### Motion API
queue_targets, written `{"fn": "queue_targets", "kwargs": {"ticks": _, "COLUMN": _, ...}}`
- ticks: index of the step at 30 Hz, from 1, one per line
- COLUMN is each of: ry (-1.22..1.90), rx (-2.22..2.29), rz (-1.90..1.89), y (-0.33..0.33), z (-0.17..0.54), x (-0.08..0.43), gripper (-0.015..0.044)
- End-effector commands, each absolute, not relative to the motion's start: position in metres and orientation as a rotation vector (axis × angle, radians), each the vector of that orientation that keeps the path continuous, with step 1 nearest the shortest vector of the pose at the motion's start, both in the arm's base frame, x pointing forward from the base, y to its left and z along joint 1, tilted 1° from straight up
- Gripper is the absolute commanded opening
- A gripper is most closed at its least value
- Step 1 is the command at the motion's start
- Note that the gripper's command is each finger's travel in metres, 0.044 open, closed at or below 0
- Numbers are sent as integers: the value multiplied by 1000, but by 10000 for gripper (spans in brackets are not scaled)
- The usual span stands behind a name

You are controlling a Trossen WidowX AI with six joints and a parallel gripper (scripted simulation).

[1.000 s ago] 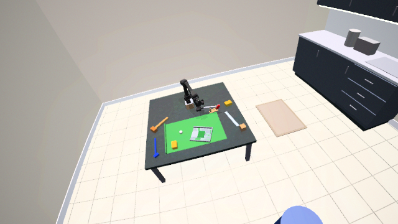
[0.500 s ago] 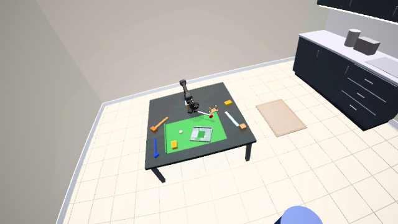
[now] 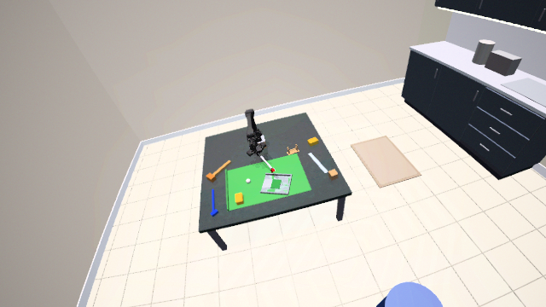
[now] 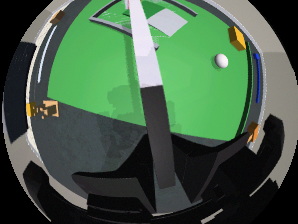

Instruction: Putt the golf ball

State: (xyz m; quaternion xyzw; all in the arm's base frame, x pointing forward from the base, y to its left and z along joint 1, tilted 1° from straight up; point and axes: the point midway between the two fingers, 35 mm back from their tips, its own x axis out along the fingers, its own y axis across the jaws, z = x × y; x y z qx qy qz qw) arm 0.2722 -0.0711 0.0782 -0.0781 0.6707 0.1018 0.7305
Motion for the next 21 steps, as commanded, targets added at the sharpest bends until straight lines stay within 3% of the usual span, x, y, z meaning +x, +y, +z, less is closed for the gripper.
{"fn": "queue_targets", "kwargs": {"ticks": 1, "ry": 1486, "rx": -71, "rz": 97, "y": -93, "z": 83, "x": 266, "gripper": 0}}
{"fn": "queue_targets", "kwargs": {"ticks": 21, "ry": 1501, "rx": 397, "rz": -459, "y": -180, "z": 94, "x": 210, "gripper": 0}}
